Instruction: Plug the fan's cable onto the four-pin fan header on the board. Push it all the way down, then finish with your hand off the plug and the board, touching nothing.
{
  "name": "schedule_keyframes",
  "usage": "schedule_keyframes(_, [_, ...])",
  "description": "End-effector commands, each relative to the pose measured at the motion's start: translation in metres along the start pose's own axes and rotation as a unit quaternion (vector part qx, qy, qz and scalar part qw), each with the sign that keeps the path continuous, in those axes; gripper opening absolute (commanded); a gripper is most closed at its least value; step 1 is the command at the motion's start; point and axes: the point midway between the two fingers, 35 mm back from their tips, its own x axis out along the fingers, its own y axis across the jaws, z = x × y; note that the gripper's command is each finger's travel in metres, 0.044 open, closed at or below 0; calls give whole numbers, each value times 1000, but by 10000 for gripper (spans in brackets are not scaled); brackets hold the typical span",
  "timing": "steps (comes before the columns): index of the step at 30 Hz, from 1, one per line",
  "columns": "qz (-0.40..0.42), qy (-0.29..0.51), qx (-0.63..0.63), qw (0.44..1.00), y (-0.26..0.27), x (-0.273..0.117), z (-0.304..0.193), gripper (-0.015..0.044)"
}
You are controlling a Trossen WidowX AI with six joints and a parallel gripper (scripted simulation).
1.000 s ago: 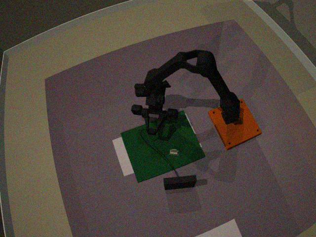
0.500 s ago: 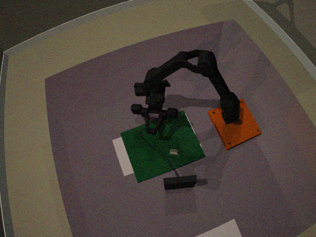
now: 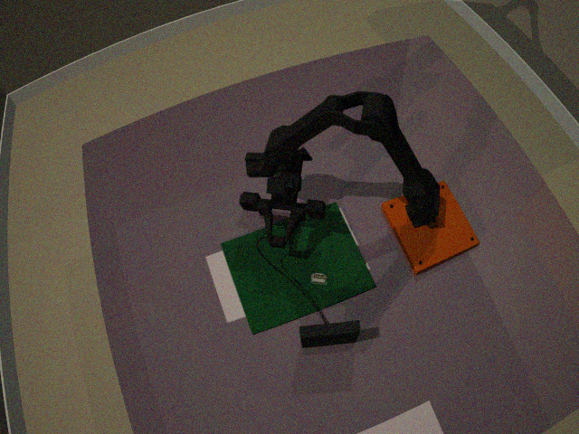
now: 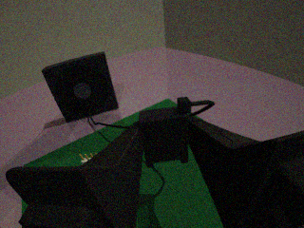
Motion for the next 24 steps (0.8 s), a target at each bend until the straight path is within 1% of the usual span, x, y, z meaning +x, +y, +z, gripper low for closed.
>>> schedule_keyframes(1, [0, -1, 6, 1000, 0, 2, -4, 0])
schedule_keyframes(24, [0, -2, 6, 1000, 1, 11, -20, 0])
